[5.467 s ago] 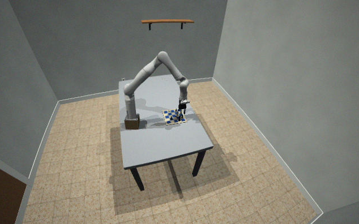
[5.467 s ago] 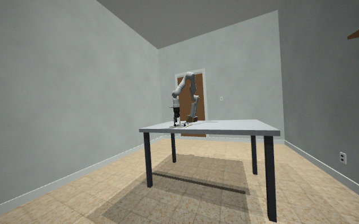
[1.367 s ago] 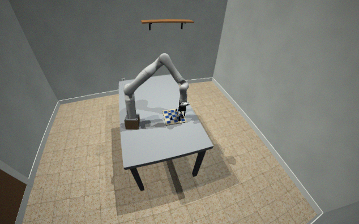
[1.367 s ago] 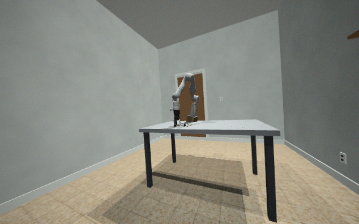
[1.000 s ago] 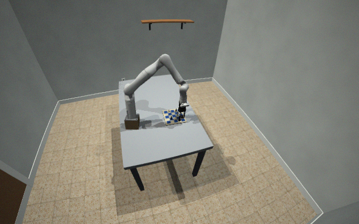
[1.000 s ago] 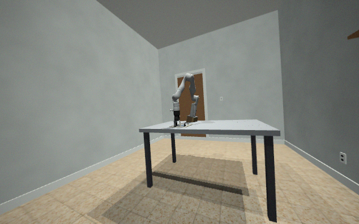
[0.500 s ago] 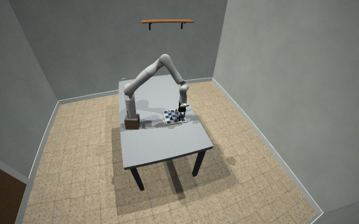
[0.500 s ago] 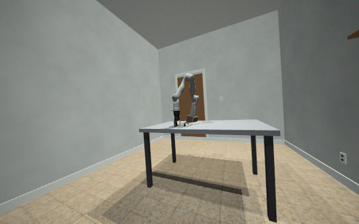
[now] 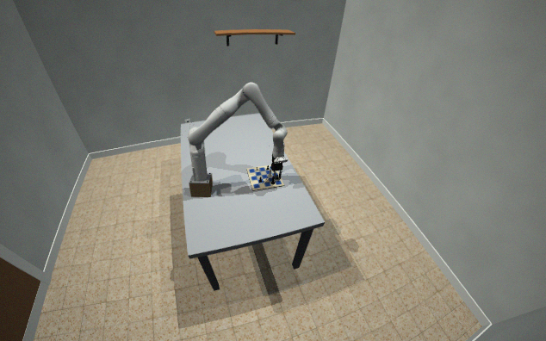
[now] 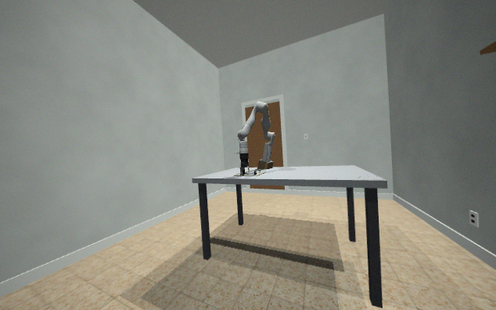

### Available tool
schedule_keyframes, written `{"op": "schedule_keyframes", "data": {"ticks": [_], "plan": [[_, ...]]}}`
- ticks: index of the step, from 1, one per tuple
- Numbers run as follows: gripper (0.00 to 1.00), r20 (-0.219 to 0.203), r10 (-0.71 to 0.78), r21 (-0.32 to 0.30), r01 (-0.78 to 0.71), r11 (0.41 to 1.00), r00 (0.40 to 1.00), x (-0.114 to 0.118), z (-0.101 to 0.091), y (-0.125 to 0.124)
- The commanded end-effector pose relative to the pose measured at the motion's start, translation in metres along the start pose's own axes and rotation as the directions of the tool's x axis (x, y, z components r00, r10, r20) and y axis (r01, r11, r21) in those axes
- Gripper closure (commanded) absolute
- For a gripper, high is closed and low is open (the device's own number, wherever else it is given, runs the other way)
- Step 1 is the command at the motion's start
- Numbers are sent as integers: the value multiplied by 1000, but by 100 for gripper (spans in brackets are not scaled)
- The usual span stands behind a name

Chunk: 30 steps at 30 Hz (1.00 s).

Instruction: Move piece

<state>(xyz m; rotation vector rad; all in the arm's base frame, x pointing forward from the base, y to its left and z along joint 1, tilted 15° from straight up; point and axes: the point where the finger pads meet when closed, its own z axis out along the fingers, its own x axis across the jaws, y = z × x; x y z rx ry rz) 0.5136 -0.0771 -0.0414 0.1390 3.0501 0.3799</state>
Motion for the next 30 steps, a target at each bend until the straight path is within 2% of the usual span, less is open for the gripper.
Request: {"op": "schedule_keyframes", "data": {"ticks": [1, 4, 5, 30], "plan": [[32, 2, 0, 0, 0, 1000, 1000, -1, -1, 0], [32, 2, 0, 0, 0, 1000, 1000, -1, -1, 0], [100, 2, 0, 0, 0, 1000, 1000, -1, -1, 0], [100, 2, 0, 0, 0, 1000, 1000, -1, -1, 0]]}}
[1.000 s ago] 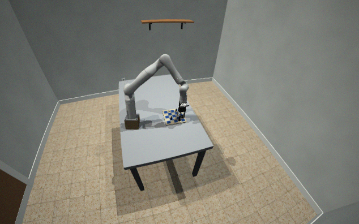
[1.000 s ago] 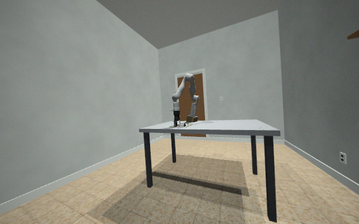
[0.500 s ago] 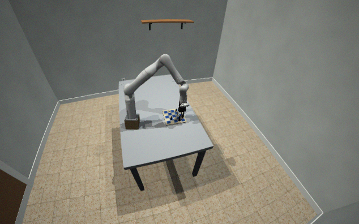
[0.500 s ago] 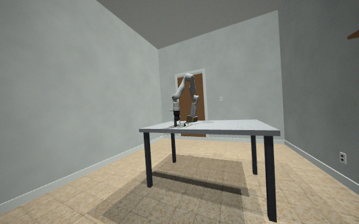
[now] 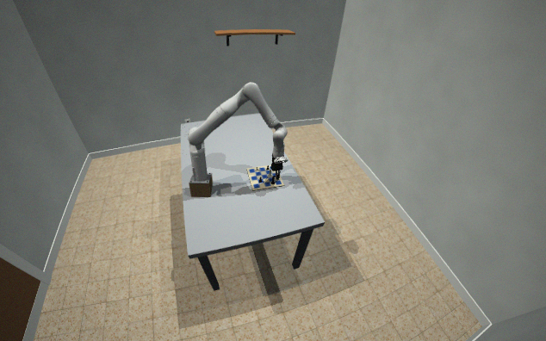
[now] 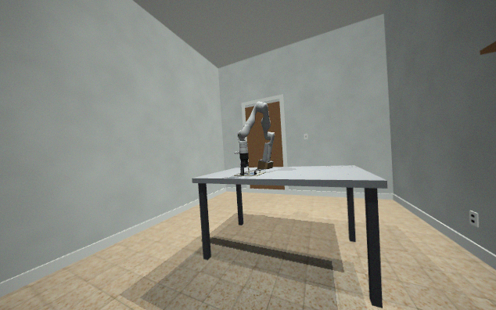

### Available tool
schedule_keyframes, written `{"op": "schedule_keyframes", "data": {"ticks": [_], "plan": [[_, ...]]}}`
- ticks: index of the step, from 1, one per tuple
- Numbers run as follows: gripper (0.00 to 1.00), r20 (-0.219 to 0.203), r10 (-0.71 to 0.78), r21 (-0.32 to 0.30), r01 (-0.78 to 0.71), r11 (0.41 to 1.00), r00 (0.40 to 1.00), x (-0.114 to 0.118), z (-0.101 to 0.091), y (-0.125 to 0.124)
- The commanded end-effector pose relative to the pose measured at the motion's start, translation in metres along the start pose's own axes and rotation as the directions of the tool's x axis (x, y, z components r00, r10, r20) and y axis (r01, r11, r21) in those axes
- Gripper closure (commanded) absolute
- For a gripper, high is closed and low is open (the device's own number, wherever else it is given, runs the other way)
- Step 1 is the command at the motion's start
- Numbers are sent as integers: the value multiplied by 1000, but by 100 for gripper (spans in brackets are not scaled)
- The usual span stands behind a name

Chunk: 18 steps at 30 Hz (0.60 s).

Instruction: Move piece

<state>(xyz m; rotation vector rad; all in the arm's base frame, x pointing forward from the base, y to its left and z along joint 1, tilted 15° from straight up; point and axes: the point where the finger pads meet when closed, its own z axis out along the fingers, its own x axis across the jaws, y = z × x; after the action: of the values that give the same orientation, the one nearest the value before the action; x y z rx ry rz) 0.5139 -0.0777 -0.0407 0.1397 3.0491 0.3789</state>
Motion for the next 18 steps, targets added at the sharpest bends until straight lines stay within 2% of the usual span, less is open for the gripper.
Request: {"op": "schedule_keyframes", "data": {"ticks": [1, 11, 16, 18], "plan": [[100, 1, 0, 0, 0, 1000, 1000, 0, 0, 0], [100, 1, 0, 0, 0, 1000, 1000, 0, -2, 0], [100, 1, 0, 0, 0, 1000, 1000, 0, -23, 0], [100, 1, 0, 0, 0, 1000, 1000, 0, -23, 0]]}}
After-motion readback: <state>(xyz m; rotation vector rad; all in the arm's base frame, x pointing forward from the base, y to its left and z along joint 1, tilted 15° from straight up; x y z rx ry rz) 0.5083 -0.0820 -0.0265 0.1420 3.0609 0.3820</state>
